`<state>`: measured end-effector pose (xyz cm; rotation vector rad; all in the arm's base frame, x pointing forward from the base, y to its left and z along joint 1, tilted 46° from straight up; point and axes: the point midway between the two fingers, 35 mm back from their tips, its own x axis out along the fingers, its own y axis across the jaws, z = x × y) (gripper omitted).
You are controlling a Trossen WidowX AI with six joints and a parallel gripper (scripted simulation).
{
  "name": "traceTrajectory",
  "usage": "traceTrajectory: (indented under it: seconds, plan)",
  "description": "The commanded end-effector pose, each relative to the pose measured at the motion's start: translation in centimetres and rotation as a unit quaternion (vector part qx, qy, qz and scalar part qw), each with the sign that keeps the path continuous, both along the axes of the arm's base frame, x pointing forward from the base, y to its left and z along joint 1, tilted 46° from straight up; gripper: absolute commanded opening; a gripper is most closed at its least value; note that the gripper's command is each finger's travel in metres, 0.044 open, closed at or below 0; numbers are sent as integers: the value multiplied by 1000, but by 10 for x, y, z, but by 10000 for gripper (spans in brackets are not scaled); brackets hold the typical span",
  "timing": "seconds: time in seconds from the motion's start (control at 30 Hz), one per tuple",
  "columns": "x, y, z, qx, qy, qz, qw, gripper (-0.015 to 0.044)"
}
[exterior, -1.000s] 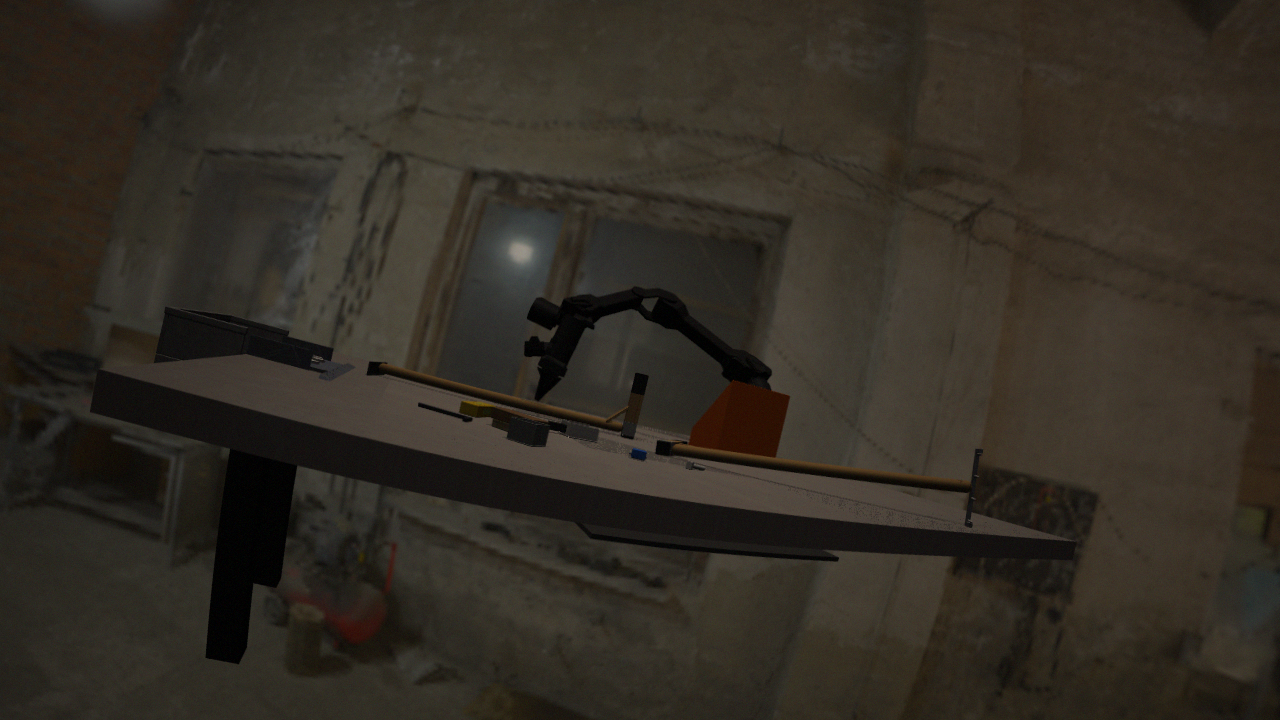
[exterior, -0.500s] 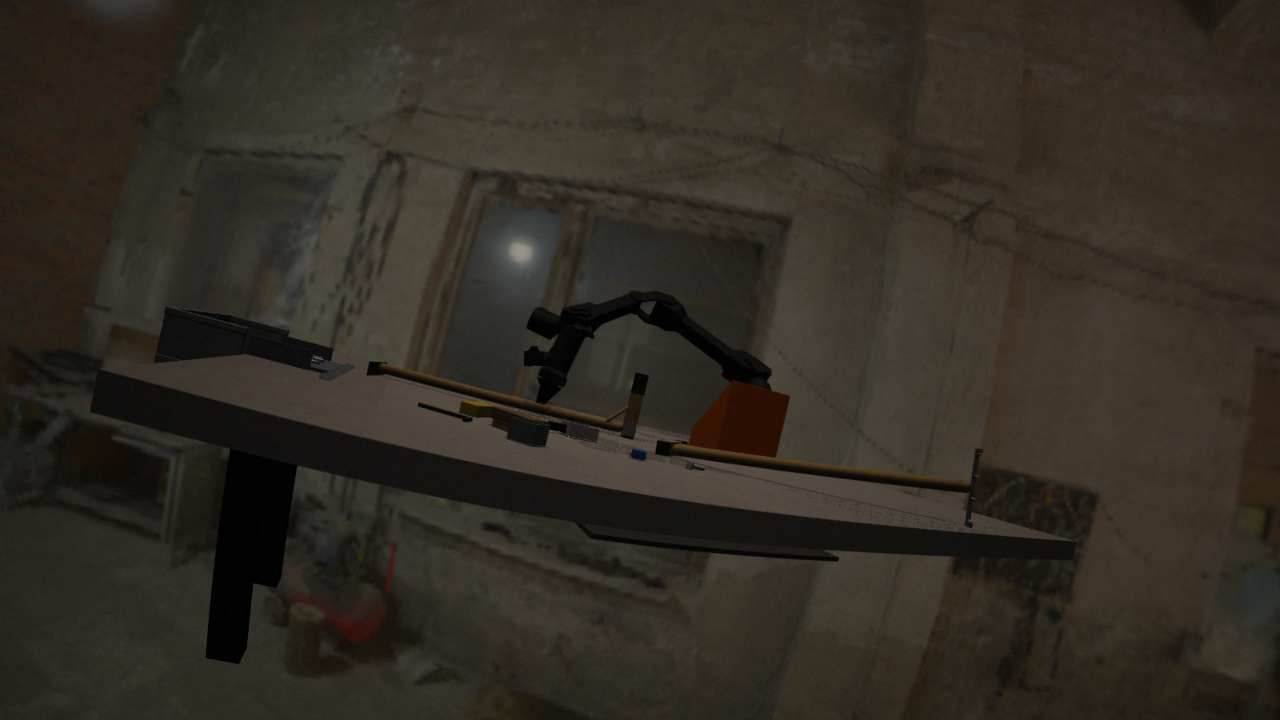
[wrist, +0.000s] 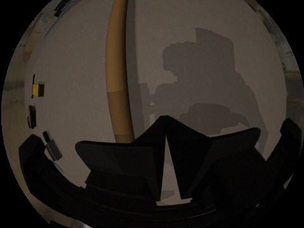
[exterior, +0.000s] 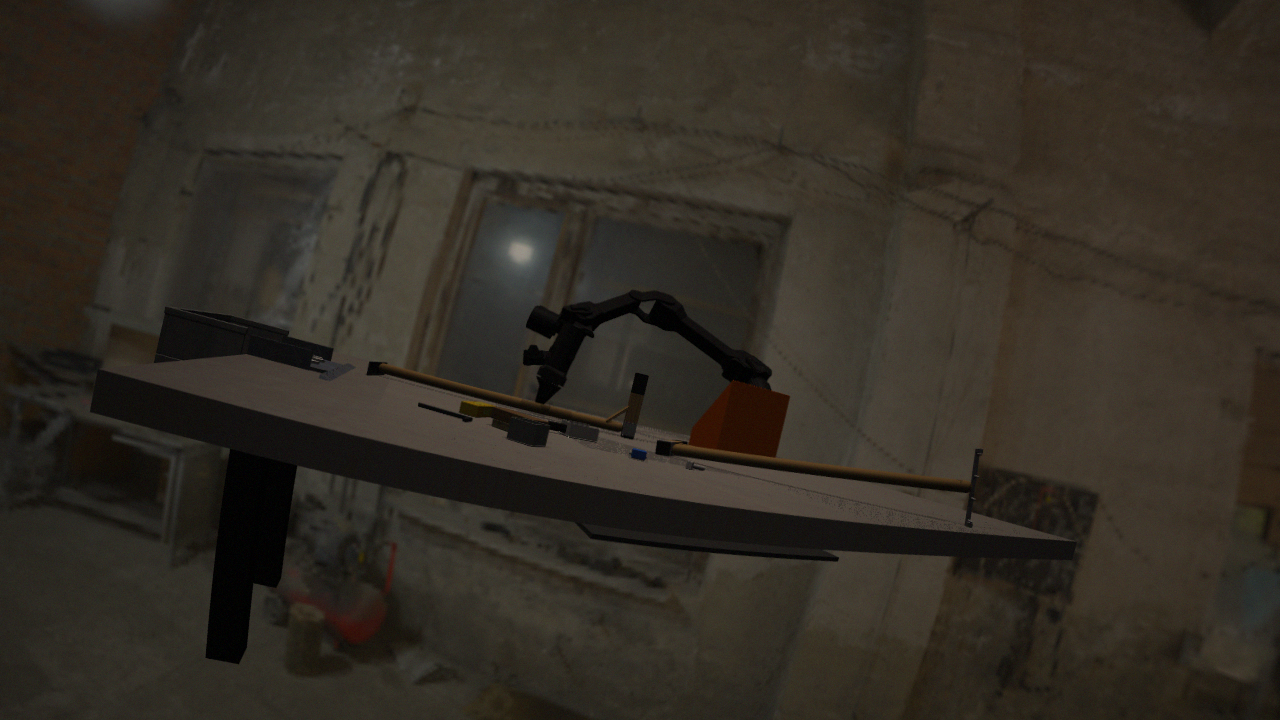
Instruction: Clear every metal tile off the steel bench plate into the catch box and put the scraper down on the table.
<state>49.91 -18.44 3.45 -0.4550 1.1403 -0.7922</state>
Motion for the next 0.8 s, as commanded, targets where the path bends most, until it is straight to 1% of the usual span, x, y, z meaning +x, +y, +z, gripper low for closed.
traceTrajectory:
  seconds: [0.0, 0.77]
  plan:
    - [0, 2, -7, 0, 3, -3, 1000, 0]
    - [8, 16, -22, 1, 3, -3, 1000, 0]
